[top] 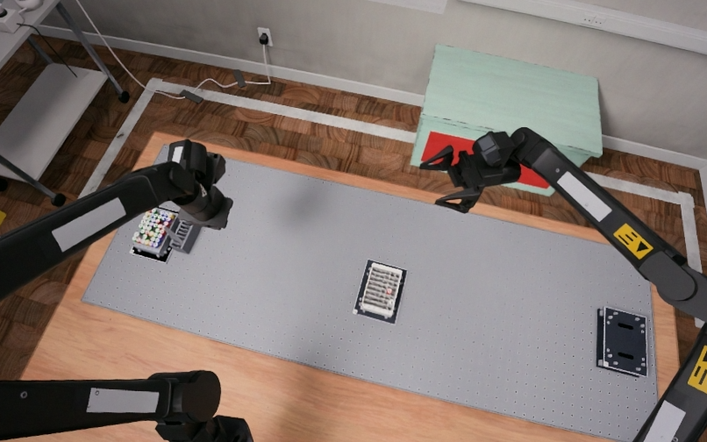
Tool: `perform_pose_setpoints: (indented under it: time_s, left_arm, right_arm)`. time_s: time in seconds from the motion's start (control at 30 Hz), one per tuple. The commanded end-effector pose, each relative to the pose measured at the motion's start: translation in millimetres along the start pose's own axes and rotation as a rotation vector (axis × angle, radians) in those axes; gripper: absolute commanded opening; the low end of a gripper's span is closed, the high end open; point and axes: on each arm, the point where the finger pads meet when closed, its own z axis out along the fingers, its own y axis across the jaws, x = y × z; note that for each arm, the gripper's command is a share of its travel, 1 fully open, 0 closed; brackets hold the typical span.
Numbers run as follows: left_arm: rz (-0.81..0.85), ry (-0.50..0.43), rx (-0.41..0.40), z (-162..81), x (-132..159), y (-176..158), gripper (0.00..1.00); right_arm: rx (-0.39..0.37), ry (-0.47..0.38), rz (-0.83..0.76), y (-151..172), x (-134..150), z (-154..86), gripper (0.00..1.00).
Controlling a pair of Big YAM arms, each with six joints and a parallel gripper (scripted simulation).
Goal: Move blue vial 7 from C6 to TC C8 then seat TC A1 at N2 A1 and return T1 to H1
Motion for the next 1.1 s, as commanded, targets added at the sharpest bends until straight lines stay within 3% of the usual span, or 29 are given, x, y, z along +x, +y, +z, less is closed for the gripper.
perform_pose_setpoints:
  time_s: [0.0,0.07,0.23,0.27,0.3,0.4,0.43,0.63,0.73,1.07]
  left_arm:
    - [0.005,0.046,0.026,6,13,-19,0.24]
    - [-0.004,0.016,0.019,-4,14,-20,0.24]
    - [-0.013,-0.007,0.015,-3,23,-33,0.24]
    - [0.008,0.049,0.023,-1,33,-38,0.24]
    - [0.01,0.053,0.021,-4,16,-36,0.24]
    - [0.019,0.075,0.024,-1,26,-41,0.24]
    - [0.03,0.105,0.029,5,46,-49,0.24]
    - [0.01,0.054,0.022,-4,54,-59,0.24]
    - [0.062,0.157,0.023,3,75,-70,0.24]
    - [0.05,0.13,0.02,-6,94,-81,0.24]
  right_arm:
    - [0.011,0.001,-0.027,-4,-12,-4,1.0]
    - [0.011,0.001,-0.027,-4,-12,-4,1.0]
    - [0.011,0.001,-0.027,-4,-12,-4,1.0]
    - [0.011,0.001,-0.027,-4,-12,-4,1.0]
    - [0.011,0.001,-0.027,-4,-12,-4,1.0]
    - [0.011,0.001,-0.027,-4,-12,-4,1.0]
    - [0.011,0.001,-0.027,-4,-12,-4,1.0]
    - [0.011,0.001,-0.027,-4,-12,-4,1.0]
    - [0.011,0.001,-0.027,-4,-12,-4,1.0]
    - [0.011,0.001,-0.027,-4,-12,-4,1.0]
